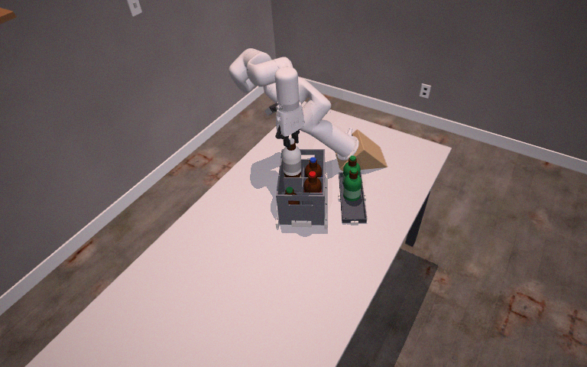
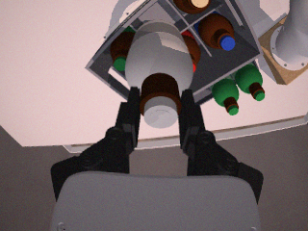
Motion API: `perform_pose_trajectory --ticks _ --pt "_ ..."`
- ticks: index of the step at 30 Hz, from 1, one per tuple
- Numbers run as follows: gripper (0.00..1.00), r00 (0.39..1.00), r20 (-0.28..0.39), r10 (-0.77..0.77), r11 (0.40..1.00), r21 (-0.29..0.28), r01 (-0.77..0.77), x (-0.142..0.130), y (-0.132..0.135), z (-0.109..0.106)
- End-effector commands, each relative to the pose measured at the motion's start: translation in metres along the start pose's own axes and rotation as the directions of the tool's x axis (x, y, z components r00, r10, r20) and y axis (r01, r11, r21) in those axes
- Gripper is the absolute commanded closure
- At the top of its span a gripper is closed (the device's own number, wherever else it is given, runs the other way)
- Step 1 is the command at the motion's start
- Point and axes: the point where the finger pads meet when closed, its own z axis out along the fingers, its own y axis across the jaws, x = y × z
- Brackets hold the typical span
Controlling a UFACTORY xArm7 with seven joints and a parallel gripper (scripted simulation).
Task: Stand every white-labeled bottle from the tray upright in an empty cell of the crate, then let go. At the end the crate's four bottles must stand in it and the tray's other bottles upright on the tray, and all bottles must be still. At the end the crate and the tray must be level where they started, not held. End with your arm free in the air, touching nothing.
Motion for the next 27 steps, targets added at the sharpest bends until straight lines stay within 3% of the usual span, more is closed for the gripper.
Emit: perform_pose_trajectory --ticks 1,27 --pt "1.0 1.0 0.003 0.0 1.0 0.002 0.0 0.0027 -0.0018 -0.0013" --pt "1.0 1.0 0.003 0.0 1.0 0.002 0.0 0.0072 -0.0041 -0.0013"
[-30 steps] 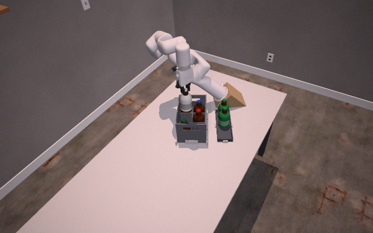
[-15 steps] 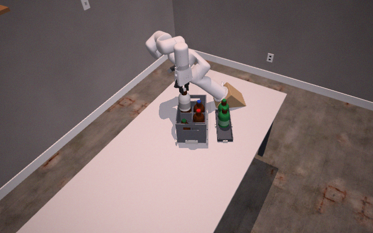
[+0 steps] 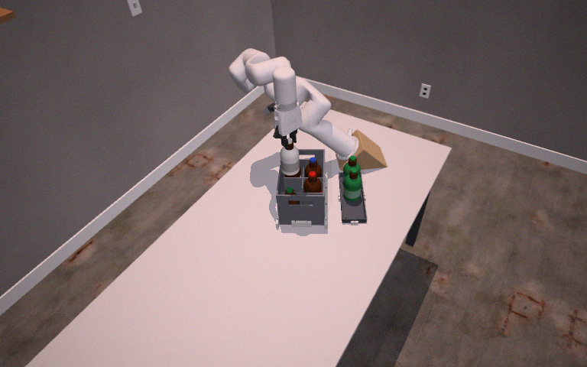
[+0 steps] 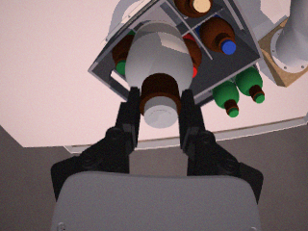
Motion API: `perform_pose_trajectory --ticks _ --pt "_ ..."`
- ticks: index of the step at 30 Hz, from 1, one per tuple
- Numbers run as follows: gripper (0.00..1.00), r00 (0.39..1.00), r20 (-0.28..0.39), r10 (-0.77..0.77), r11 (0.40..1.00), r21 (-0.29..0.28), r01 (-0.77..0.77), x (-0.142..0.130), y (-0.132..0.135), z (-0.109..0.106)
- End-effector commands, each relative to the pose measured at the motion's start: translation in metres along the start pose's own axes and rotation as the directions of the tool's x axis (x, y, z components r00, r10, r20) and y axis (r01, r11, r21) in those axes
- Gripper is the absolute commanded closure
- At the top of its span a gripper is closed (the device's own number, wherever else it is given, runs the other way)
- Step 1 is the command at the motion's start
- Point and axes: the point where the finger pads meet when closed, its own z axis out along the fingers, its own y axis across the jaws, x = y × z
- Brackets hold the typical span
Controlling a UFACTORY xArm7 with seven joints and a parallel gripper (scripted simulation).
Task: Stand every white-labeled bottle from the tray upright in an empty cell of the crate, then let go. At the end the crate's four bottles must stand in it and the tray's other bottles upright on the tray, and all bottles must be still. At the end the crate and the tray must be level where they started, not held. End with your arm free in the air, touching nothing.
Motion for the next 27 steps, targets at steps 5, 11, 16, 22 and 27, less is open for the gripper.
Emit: perform_pose_trajectory --ticks 5,11,16,22,27 --pt "1.0 1.0 0.003 0.0 1.0 0.002 0.0 -0.0002 -0.0003 -0.0013" --pt "1.0 1.0 0.003 0.0 1.0 0.002 0.0 -0.0002 -0.0003 -0.0013" --pt "1.0 1.0 0.003 0.0 1.0 0.002 0.0 -0.0002 -0.0003 -0.0012" --pt "1.0 1.0 0.003 0.0 1.0 0.002 0.0 -0.0002 -0.0003 -0.0002" --pt "1.0 1.0 0.003 0.0 1.0 0.002 0.0 -0.0002 -0.0003 0.0021"
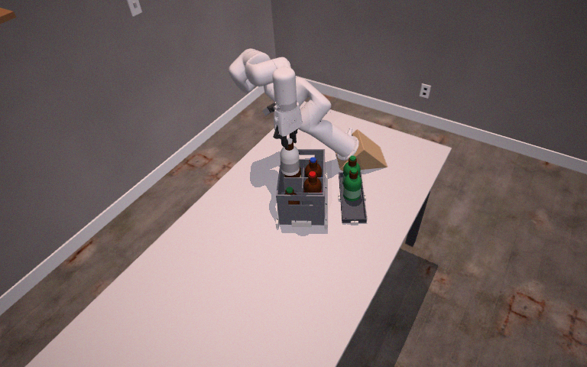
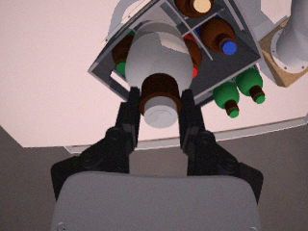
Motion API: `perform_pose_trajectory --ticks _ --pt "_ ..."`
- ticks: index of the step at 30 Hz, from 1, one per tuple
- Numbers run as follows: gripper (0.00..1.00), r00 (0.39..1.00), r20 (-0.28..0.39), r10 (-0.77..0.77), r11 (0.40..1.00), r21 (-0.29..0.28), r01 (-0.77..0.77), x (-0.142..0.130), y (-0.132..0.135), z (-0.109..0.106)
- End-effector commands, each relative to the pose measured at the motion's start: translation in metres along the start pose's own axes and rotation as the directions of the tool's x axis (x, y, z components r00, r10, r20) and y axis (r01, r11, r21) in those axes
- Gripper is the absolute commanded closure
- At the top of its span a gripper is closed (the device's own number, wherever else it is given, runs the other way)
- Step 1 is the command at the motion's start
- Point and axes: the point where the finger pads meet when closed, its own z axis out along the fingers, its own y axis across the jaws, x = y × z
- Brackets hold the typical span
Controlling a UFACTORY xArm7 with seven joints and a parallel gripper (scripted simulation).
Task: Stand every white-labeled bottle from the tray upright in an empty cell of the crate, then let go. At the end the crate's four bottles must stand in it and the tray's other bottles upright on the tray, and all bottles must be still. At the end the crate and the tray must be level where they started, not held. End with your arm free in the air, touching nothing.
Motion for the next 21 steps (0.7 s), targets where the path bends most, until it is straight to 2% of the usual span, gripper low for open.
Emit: perform_pose_trajectory --ticks 1,21 --pt "1.0 1.0 0.003 0.0 1.0 0.002 0.0 0.0 0.0 0.001" --pt "1.0 1.0 0.003 0.0 1.0 0.002 0.0 0.0 -0.001 0.018"
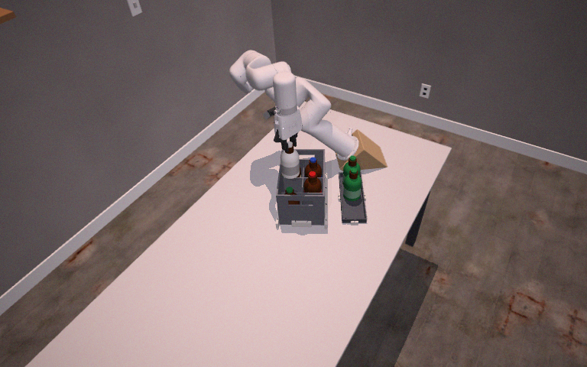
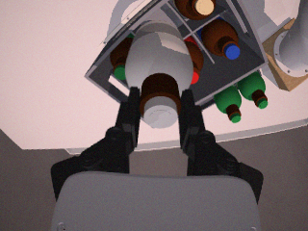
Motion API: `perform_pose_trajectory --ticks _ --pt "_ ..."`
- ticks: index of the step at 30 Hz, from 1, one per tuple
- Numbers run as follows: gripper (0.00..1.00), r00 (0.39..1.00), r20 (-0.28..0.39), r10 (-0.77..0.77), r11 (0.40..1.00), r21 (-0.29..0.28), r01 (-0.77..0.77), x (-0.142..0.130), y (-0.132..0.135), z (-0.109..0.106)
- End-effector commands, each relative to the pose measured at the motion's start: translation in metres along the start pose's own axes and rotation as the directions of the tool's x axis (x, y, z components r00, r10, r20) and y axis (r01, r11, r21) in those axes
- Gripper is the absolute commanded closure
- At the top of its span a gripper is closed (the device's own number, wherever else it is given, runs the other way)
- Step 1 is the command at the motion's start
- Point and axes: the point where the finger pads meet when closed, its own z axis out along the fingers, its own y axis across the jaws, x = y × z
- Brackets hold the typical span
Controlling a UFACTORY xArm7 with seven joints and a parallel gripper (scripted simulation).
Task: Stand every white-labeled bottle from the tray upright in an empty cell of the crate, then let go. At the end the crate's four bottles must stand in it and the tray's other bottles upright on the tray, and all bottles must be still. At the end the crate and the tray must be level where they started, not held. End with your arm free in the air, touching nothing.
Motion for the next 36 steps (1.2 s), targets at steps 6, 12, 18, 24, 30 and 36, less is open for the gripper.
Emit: perform_pose_trajectory --ticks 6,12,18,24,30,36 --pt "1.0 1.0 0.004 0.0 1.0 0.003 0.0 0.0 -0.001 0.008" --pt "1.0 1.0 0.004 0.0 1.0 0.003 0.0 0.0 -0.001 0.014" --pt "1.0 1.0 0.004 0.0 1.0 0.003 0.0 0.0 -0.001 0.017" --pt "1.0 1.0 0.004 0.0 1.0 0.003 0.0 0.0 -0.001 0.02" --pt "1.0 1.0 0.004 0.0 1.0 0.003 0.0 0.0 -0.001 0.02" --pt "1.0 1.0 0.004 0.0 1.0 0.003 0.0 0.0 -0.001 0.02"
